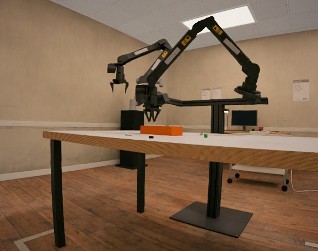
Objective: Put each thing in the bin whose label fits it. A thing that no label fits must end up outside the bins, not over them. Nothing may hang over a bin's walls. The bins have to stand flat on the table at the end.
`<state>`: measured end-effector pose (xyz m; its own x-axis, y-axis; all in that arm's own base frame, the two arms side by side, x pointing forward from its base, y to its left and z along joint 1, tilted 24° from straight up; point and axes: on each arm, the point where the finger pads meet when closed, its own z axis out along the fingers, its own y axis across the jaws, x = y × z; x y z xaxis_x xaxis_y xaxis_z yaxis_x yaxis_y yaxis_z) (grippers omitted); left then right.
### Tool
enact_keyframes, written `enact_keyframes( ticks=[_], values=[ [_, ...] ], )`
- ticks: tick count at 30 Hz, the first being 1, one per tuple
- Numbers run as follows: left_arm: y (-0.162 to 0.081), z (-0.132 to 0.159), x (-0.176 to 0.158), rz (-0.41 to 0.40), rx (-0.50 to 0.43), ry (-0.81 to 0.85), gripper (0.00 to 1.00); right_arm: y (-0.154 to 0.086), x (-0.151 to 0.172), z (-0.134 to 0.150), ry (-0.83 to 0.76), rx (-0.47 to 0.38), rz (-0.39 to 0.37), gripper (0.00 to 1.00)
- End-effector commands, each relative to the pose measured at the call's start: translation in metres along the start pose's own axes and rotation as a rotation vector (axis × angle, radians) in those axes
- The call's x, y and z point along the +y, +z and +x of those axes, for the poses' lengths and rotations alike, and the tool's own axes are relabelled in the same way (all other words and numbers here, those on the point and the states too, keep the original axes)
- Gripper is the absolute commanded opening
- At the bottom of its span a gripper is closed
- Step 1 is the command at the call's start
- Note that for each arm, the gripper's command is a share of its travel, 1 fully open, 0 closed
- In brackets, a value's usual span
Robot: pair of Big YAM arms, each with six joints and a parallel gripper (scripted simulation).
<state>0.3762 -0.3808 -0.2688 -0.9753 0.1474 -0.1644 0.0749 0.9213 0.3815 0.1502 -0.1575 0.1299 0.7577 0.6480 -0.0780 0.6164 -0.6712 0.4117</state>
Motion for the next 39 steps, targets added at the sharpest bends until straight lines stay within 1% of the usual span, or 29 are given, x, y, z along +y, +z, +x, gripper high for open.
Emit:
enact_keyframes(
  ticks=[1, 2, 3, 4, 9, 19, 20, 25, 26, 32, 33, 34, 36, 38, 39],
  values=[
    [-0.025, -0.034, -0.009, 0.046, -0.035, -0.047, 0.45, -0.002, -0.002, -0.003, 0.01, -0.003, 0.007, 1.0],
    [-0.025, -0.034, -0.009, 0.046, -0.035, -0.047, 0.45, -0.002, -0.002, -0.003, 0.01, -0.003, 0.007, 1.0],
    [-0.008, -0.009, -0.017, 0.023, -0.019, -0.007, 0.45, -0.002, -0.002, -0.003, 0.01, -0.003, 0.007, 1.0],
    [-0.007, -0.006, -0.019, 0.022, -0.019, -0.001, 0.45, -0.002, -0.002, -0.003, 0.01, -0.003, 0.007, 1.0],
    [-0.004, -0.013, -0.015, 0.025, -0.019, -0.019, 0.45, -0.002, -0.002, -0.003, 0.01, -0.003, 0.007, 1.0],
    [-0.001, -0.012, -0.016, 0.027, -0.021, -0.02, 0.45, -0.002, -0.002, -0.003, 0.01, -0.003, 0.007, 1.0],
    [-0.009, -0.011, -0.009, 0.023, -0.019, -0.013, 0.45, -0.002, -0.002, -0.003, 0.01, -0.003, 0.007, 1.0],
    [-0.008, -0.011, -0.009, 0.023, -0.019, -0.013, 0.45, -0.002, -0.002, -0.003, 0.01, -0.003, 0.007, 1.0],
    [-0.001, -0.012, -0.016, 0.026, -0.02, -0.019, 0.45, -0.002, -0.002, -0.003, 0.01, -0.003, 0.007, 1.0],
    [-0.002, -0.012, -0.017, 0.029, -0.022, -0.018, 0.45, -0.002, -0.002, -0.003, 0.01, -0.003, 0.007, 1.0],
    [-0.015, -0.007, -0.001, 0.034, -0.025, -0.079, 0.28, -0.002, -0.002, -0.003, 0.01, -0.003, 0.007, 1.0],
    [-0.014, -0.002, 0.007, 0.034, -0.023, -0.132, 0.28, -0.002, -0.002, -0.003, 0.01, -0.003, 0.007, 1.0],
    [-0.014, -0.002, 0.007, 0.034, -0.023, -0.132, 0.28, -0.002, -0.002, -0.003, 0.01, -0.003, 0.007, 1.0],
    [-0.012, 0.007, 0.022, 0.031, -0.018, -0.225, 0.28, -0.002, -0.002, -0.003, 0.01, -0.003, 0.007, 1.0],
    [-0.011, 0.012, 0.03, 0.027, -0.015, -0.247, 0.28, -0.002, -0.002, -0.003, 0.01, -0.003, 0.007, 1.0]
  ],
)
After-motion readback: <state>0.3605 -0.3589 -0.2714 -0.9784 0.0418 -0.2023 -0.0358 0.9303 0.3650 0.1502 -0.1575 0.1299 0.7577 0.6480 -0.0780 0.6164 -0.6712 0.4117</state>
